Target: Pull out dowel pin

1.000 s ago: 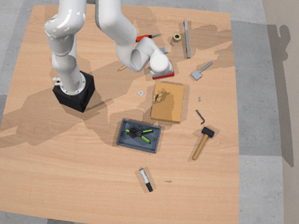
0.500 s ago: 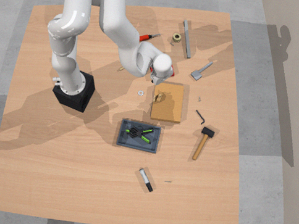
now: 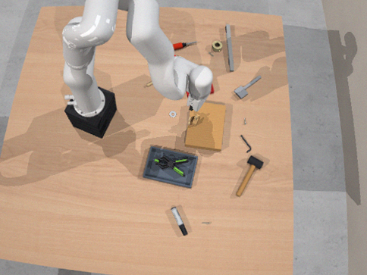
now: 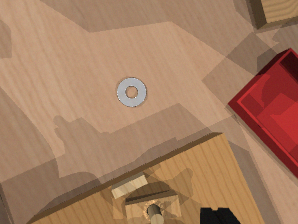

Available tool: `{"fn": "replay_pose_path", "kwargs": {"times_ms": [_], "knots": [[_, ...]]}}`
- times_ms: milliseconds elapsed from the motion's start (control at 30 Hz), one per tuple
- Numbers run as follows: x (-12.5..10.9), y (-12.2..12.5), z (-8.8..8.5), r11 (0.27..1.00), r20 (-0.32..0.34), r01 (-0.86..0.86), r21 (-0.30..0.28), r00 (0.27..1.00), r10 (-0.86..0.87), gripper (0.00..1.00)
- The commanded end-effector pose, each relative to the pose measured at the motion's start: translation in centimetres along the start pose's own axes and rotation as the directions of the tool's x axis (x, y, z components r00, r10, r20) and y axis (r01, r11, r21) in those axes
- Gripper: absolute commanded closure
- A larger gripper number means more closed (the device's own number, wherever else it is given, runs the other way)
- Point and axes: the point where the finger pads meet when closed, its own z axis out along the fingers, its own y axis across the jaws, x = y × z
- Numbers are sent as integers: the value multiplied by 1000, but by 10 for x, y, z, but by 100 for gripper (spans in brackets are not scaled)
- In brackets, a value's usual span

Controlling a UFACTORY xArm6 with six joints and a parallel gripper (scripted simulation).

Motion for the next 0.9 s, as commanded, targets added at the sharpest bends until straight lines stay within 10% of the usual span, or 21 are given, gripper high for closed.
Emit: {"fn": "replay_pose_path", "kwargs": {"times_ms": [0, 867], "knots": [[-6, -7, 4, 985, 19, 167, 51, 986, -168, 100], [-13, -17, 12, 903, 12, 414, 115, 908, -418, 100]]}}
